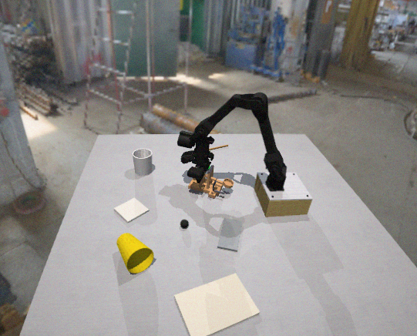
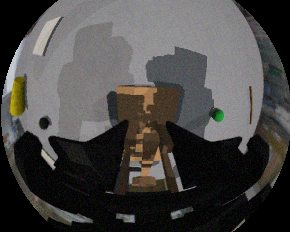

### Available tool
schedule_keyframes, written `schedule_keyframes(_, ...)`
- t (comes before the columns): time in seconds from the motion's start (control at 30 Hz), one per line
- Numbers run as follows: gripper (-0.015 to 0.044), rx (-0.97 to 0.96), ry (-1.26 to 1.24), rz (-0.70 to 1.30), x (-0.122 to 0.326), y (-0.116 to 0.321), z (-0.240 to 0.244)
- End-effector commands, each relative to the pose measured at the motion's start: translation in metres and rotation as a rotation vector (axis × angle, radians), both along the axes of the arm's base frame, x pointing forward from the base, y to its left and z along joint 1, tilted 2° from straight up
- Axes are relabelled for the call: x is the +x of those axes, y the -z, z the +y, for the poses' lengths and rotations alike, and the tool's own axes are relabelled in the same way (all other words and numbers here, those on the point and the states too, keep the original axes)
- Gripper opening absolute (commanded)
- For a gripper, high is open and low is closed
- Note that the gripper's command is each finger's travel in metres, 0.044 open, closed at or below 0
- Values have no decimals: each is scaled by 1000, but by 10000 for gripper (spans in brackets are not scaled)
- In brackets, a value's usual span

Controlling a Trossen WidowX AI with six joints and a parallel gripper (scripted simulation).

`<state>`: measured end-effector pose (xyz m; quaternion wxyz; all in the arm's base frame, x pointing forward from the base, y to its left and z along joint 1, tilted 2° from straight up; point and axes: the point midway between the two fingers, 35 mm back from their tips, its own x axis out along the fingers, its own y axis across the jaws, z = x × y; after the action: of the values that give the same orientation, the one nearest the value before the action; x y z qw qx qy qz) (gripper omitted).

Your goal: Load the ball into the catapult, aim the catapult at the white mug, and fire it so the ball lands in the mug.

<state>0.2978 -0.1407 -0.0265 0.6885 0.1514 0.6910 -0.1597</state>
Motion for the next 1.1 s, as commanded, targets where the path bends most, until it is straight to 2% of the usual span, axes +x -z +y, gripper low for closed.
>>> schedule_keyframes(0.0, 59, 1, 0, -1, 1, -11, 0)
schedule_keyframes(0.07, 6, 0, 0, -1, 1, -39, 0)
schedule_keyframes(0.1, 0, 0, 0, 0, 1, -47, 0)
schedule_keyframes(0.37, 0, 0, 0, 1, 1, -47, 0)
schedule_keyframes(1.07, 0, 0, 0, 2, 2, -13, -2)
